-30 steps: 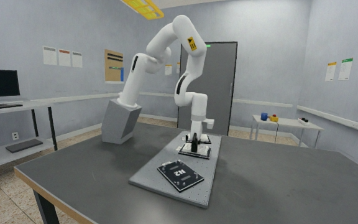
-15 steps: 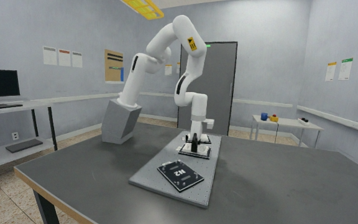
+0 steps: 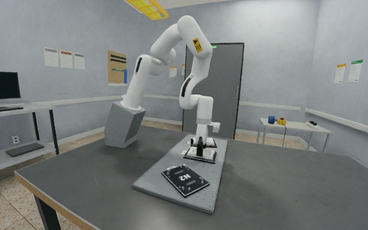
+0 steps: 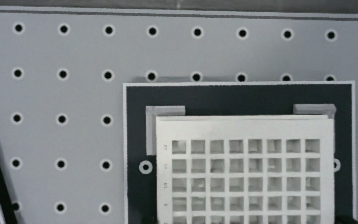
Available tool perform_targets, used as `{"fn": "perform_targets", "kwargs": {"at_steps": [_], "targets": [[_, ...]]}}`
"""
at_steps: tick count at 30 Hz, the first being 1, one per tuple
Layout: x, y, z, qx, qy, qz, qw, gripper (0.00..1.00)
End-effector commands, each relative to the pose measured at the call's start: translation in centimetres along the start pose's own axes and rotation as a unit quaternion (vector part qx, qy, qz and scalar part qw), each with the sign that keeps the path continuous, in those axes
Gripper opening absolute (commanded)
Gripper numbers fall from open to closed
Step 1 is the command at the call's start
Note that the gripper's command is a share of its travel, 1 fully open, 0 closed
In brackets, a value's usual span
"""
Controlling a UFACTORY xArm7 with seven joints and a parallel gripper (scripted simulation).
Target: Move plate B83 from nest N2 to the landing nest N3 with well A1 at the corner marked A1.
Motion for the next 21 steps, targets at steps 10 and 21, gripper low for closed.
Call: {"fn": "perform_targets", "kwargs": {"at_steps": [10,21], "targets": [[0.4,-0.1,0.0,0.000,0.001,0.001,1.000,1.00],[2.2,-0.1,0.0,0.000,0.001,0.001,1.000,1.00]]}}
Point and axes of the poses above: the point where the finger pads meet when closed, its own x axis back along the fingers, its own z axis across the jaws, y = z × x, the point moved 1 cm from there along x, back along the fingers, and after that the axes turned 13 degrees about x, right-handed, at the moved point
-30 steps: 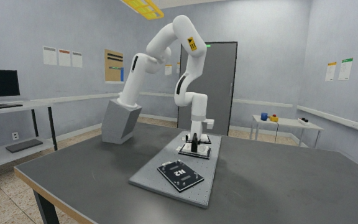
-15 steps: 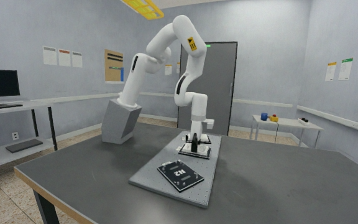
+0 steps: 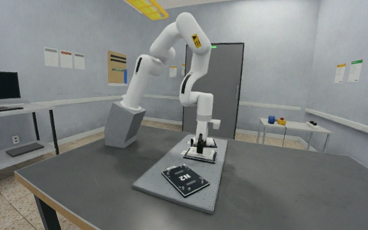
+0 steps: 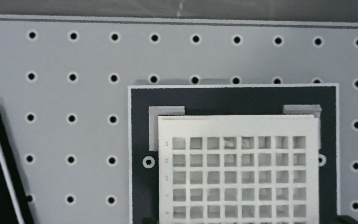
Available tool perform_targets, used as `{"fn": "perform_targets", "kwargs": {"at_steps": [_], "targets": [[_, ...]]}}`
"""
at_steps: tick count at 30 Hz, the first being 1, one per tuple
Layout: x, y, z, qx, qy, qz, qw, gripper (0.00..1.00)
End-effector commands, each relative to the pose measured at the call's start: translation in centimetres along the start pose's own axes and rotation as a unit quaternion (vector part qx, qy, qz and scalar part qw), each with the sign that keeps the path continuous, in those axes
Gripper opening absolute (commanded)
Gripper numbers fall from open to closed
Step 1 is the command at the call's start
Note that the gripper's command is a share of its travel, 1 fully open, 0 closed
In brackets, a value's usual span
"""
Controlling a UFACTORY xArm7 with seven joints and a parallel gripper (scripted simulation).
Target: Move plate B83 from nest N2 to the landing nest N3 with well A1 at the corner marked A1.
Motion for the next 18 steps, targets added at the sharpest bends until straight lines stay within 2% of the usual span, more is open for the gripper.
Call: {"fn": "perform_targets", "kwargs": {"at_steps": [1,18], "targets": [[0.8,-0.1,0.0,0.000,0.001,0.001,1.000,1.00],[3.3,-0.1,0.0,0.000,0.001,0.001,1.000,1.00]]}}
Point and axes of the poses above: the point where the finger pads meet when closed, its own x axis back along the fingers, its own z axis across the jaws, y = z × x, the point moved 1 cm from there along x, back along the fingers, and after that the axes turned 13 degrees about x, right-handed, at the moved point
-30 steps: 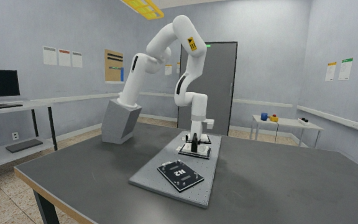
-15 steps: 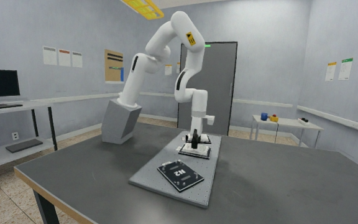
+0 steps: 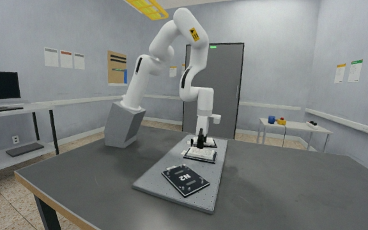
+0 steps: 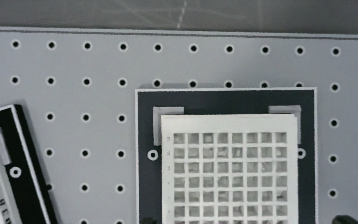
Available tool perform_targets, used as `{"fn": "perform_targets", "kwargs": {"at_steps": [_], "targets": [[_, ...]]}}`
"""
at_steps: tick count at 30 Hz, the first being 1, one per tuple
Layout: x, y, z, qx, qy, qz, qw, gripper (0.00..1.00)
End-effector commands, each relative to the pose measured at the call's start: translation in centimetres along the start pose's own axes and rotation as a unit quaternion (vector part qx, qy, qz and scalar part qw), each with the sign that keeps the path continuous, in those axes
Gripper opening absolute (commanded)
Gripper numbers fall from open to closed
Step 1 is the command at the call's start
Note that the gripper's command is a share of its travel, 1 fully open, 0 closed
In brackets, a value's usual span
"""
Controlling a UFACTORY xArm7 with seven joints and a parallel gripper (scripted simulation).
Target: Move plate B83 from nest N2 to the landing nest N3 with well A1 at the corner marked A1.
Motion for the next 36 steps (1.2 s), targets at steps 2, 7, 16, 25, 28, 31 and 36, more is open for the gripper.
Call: {"fn": "perform_targets", "kwargs": {"at_steps": [2,7,16,25,28,31,36], "targets": [[0.7,-0.1,0.0,0.000,0.001,0.001,1.000,1.00],[1.5,-0.1,0.0,0.000,0.001,0.001,1.000,1.00],[3.0,-0.1,0.0,0.000,0.001,0.001,1.000,1.00],[4.2,-0.1,0.0,0.000,0.001,0.001,1.000,1.00],[4.7,-0.1,0.0,0.000,0.001,0.001,1.000,1.00],[5.2,-0.1,0.0,0.000,0.001,0.001,1.000,1.00],[5.7,-0.1,0.0,0.000,0.001,0.001,1.000,1.00]]}}
Point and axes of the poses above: the point where the finger pads meet when closed, its own x axis back along the fingers, its own z axis across the jaws, y = z × x, the point moved 1 cm from there along x, back along the fingers, and after that the axes turned 13 degrees about x, right-handed, at the moved point
